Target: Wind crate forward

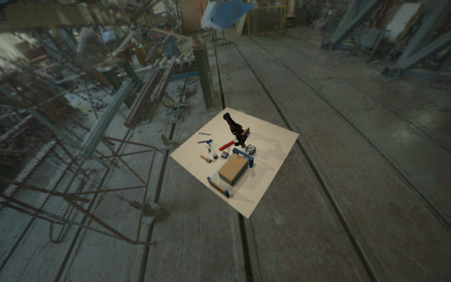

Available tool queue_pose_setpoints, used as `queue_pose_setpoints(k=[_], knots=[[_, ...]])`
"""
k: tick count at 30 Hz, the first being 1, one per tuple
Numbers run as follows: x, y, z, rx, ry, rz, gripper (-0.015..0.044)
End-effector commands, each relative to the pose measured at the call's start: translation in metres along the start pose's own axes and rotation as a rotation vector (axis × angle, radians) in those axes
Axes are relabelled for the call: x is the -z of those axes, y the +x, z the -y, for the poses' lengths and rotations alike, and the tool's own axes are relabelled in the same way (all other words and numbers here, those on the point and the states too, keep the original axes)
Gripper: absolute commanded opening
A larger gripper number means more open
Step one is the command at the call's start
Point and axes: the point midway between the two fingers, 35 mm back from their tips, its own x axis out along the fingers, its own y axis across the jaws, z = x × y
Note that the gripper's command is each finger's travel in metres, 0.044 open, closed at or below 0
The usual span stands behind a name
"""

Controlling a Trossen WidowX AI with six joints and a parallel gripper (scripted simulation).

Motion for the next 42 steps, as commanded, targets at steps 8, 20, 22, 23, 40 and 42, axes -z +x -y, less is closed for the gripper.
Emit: queue_pose_setpoints(k=[8,20,22,23,40,42], knots=[[-0.011,0.007,0.016,0.014,0.006,0.004,0.0],[-0.022,0.012,0.026,0.015,0.006,0.005,0.0],[-0.024,0.013,0.027,0.015,0.006,0.005,0.0],[-0.025,0.013,0.028,0.015,0.006,0.005,0.0],[-0.045,0.021,0.038,0.016,0.006,0.006,0.0],[-0.047,0.022,0.038,0.016,0.006,0.007,0.0]])
